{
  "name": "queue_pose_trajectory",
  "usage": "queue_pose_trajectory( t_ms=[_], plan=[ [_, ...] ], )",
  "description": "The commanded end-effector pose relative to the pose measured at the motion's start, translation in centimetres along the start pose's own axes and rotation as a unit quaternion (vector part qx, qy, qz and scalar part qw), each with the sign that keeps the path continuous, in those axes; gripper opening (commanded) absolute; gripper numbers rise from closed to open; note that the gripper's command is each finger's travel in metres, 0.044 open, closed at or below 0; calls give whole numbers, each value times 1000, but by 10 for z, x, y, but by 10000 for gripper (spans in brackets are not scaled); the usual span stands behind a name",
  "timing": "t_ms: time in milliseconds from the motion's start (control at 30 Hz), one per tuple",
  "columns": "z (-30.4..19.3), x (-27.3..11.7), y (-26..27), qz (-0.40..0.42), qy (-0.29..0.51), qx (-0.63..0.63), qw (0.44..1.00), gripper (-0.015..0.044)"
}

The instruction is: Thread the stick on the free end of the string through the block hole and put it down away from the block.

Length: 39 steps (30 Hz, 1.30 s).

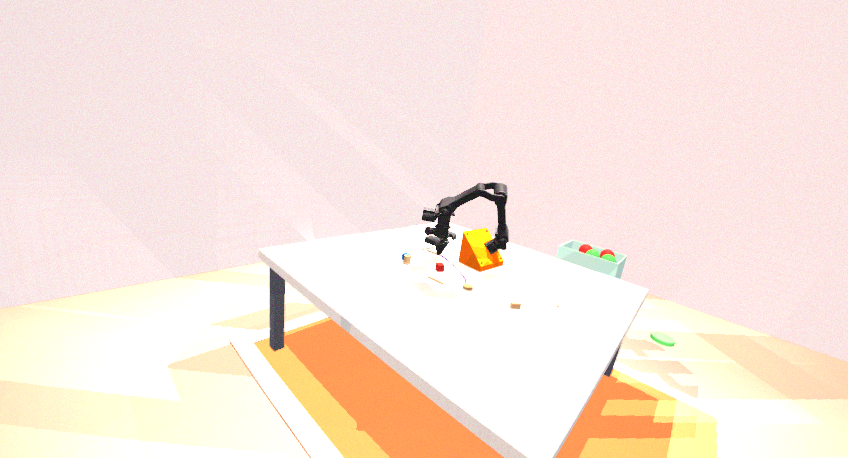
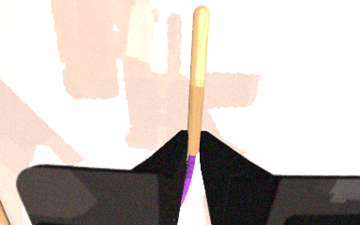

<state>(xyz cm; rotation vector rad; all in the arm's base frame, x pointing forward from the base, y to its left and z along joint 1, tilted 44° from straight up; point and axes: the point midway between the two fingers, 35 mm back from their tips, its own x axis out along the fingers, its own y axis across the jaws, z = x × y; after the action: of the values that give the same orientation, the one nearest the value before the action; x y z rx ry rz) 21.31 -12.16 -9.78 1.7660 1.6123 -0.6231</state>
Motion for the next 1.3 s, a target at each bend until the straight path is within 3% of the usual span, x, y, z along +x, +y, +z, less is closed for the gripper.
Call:
queue_pose_trajectory(
  t_ms=[0, 633, 1267],
  plan=[
    [1, -7, 1, -1, -3, -5, 1000, 0],
    [0, -31, 0, -1, -3, -5, 1000, 0],
    [-6, -28, 8, -5, 4, 55, 998, 0]
  ],
)
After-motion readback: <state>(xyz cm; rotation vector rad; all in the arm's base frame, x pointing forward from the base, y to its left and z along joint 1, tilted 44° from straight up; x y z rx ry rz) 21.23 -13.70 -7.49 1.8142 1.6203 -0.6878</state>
